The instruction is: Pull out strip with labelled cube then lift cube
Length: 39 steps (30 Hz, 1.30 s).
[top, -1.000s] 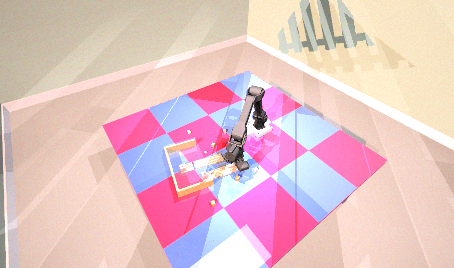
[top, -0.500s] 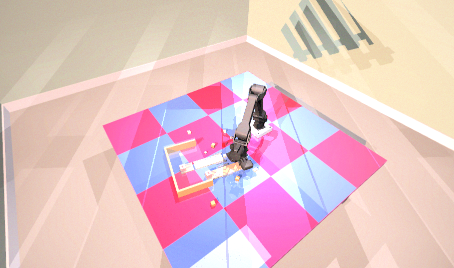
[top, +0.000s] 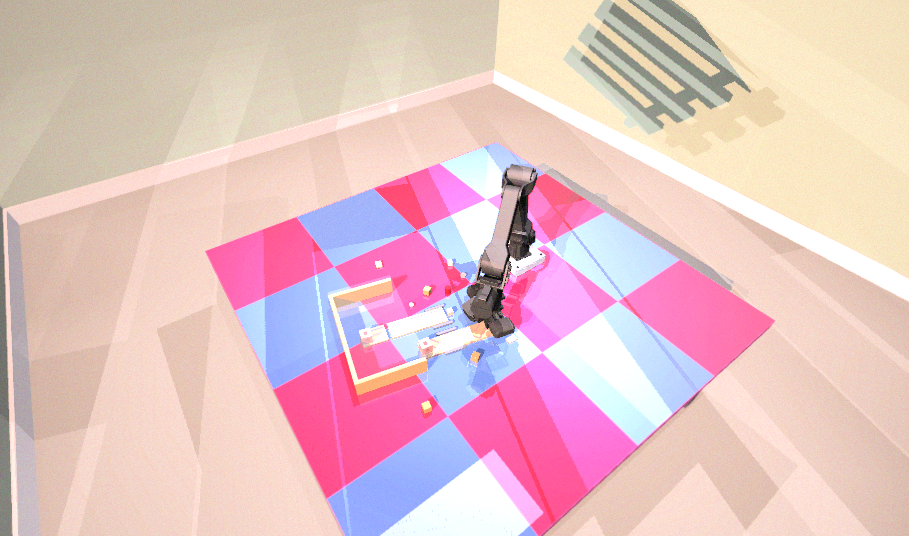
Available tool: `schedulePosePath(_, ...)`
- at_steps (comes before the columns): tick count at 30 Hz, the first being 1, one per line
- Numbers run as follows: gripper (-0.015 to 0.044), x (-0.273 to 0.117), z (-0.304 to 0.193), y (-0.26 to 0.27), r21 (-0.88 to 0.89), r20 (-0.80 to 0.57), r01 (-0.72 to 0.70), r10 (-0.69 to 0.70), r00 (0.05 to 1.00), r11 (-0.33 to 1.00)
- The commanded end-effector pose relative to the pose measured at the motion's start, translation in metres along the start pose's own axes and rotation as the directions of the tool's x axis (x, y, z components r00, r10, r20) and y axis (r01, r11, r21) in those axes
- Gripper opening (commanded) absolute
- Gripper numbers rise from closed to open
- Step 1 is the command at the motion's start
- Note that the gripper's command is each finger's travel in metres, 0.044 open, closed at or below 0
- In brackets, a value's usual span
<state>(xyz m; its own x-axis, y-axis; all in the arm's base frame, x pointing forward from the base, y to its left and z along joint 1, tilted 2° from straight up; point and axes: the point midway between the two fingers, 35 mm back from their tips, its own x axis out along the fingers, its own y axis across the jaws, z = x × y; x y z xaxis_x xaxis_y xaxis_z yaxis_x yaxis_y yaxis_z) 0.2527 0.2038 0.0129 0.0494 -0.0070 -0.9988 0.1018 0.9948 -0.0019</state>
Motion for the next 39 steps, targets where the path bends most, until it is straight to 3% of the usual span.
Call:
schedulePosePath(1, 0.0000, 0.005, -0.011, -0.002, -0.003, -0.020, 0.011, -0.011, 1.000, 1.000)
schedulePosePath(20, 0.0000, 0.005, -0.039, -0.002, -0.003, -0.022, 0.011, -0.011, 1.000, 1.000)
schedulePosePath(25, 0.0000, -0.040, -0.029, 0.002, -0.003, -0.020, 0.010, -0.010, 1.000, 1.000)
schedulePosePath(29, 0.0000, -0.042, -0.029, 0.002, -0.003, -0.021, 0.010, -0.010, 1.000, 1.000)
schedulePosePath(39, 0.0263, -0.043, 0.015, 0.002, -0.058, -0.017, 0.009, -0.010, 1.000, 0.998)
